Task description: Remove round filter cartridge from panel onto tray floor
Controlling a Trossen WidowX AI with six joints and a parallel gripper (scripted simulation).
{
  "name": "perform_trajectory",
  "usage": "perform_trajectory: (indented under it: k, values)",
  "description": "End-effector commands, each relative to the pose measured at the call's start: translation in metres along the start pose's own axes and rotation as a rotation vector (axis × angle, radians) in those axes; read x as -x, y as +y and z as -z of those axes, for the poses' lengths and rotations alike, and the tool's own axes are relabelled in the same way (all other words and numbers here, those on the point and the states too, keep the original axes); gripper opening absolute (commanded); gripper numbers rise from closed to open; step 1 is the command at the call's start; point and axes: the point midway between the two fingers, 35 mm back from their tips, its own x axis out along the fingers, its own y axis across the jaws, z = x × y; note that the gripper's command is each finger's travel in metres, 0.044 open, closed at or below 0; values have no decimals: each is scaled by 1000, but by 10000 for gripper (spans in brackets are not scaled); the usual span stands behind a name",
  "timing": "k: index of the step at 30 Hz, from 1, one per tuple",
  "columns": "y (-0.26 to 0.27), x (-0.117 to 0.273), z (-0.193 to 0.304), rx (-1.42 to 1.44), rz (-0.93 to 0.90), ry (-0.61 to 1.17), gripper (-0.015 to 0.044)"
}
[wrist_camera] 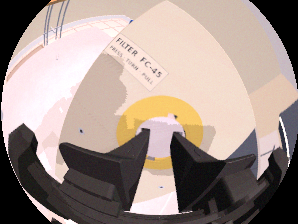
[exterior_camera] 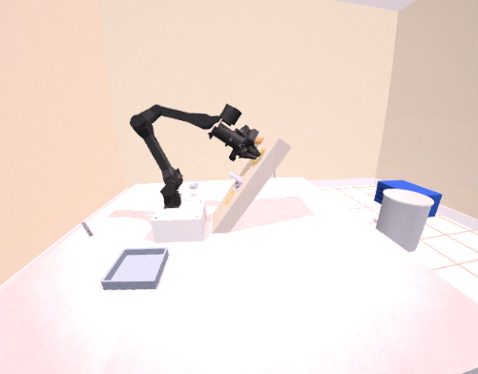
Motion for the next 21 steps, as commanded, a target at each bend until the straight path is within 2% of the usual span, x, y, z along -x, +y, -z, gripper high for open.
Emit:
perform_trajectory:
  k: [1, 5, 7, 21]
  values:
    - [-1, 0, 0, 0, 4, 0, 76]
    - [-1, 0, 0, 0, 4, 0, 49]
    - [-1, 0, 0, 0, 4, 0, 0]
    - [-1, -6, 0, 369, 5, 3, 0]
